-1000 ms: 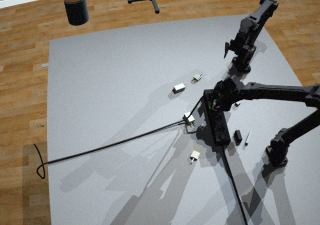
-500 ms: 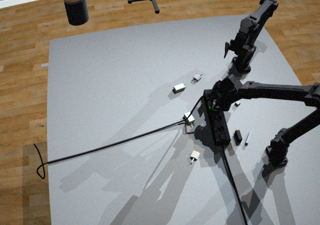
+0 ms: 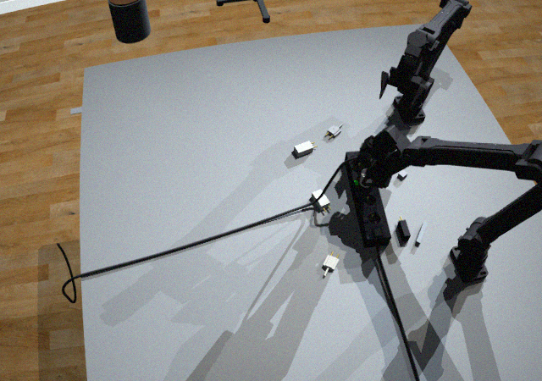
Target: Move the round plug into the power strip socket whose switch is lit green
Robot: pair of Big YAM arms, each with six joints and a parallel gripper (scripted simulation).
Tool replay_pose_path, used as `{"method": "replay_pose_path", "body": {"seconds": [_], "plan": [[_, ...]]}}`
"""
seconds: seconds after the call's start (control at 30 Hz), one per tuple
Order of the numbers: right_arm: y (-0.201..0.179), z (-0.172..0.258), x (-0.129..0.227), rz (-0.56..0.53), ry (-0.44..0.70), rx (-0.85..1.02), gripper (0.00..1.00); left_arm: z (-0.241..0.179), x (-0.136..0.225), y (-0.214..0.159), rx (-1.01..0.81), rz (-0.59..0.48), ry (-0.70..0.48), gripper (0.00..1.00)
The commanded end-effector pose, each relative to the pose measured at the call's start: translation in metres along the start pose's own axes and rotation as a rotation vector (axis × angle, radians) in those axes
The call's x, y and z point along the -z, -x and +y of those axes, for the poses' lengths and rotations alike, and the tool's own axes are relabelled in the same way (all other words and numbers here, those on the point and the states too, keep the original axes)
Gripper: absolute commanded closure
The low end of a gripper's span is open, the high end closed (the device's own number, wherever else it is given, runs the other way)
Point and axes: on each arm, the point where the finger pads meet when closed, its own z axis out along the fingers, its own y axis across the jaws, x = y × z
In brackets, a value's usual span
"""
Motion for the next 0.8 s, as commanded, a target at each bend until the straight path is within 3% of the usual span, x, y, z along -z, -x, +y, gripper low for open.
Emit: {"method": "replay_pose_path", "body": {"seconds": [0.0, 0.13, 0.2, 0.23, 0.4, 0.53, 0.77], "plan": [[0.025, 0.003, 0.005, -0.029, 0.009, 0.025, 0.0, -0.008, 0.003, 0.013, 0.011, -0.006, -0.006, 0.67], [0.025, 0.003, 0.005, -0.029, 0.009, 0.025, 0.0, -0.008, 0.003, 0.013, 0.011, -0.006, -0.006, 0.67], [0.025, 0.003, 0.005, -0.029, 0.009, 0.025, 0.0, -0.008, 0.003, 0.013, 0.011, -0.006, -0.006, 0.44], [0.025, 0.003, 0.005, -0.029, 0.009, 0.025, 0.0, -0.008, 0.003, 0.013, 0.011, -0.006, -0.006, 0.37], [0.025, 0.003, 0.005, -0.029, 0.009, 0.025, 0.0, -0.006, 0.0, 0.005, 0.006, 0.01, -0.001, 0.37], [0.025, 0.003, 0.005, -0.029, 0.009, 0.025, 0.0, 0.0, 0.02, 0.034, 0.018, -0.052, -0.016, 0.37], [0.025, 0.003, 0.005, -0.029, 0.009, 0.025, 0.0, -0.002, 0.031, 0.043, 0.019, -0.072, -0.023, 0.37]]}}
